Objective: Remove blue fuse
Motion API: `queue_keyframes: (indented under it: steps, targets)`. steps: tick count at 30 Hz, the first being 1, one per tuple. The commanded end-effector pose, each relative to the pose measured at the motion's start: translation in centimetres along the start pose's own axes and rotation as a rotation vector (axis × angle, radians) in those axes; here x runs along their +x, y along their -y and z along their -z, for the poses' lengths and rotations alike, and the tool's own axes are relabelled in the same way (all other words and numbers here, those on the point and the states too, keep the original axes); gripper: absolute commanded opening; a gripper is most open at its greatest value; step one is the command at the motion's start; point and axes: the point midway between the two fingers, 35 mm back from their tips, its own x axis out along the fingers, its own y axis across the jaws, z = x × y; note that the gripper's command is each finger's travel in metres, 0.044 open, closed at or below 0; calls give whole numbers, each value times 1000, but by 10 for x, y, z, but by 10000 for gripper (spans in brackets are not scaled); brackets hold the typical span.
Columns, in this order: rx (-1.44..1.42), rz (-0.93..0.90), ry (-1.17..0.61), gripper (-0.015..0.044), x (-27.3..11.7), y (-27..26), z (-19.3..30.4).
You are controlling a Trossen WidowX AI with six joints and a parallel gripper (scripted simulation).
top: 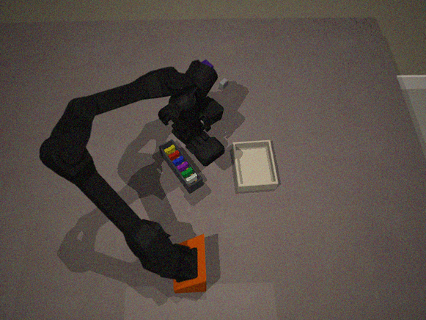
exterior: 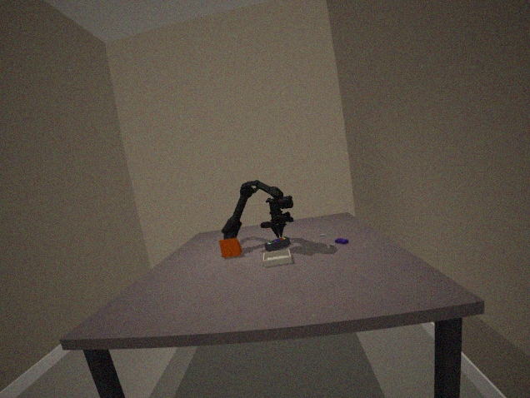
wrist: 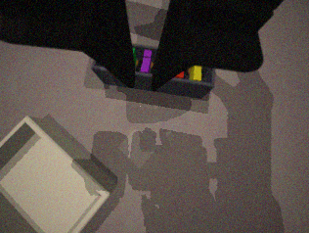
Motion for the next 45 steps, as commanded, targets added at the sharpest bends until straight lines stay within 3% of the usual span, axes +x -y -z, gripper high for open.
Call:
queue_keyframes:
  steps: [1,45]
  targets:
    - [69,-55,-89,74,-13,-17,39]
    - [69,-56,-90,74,18,-17,41]
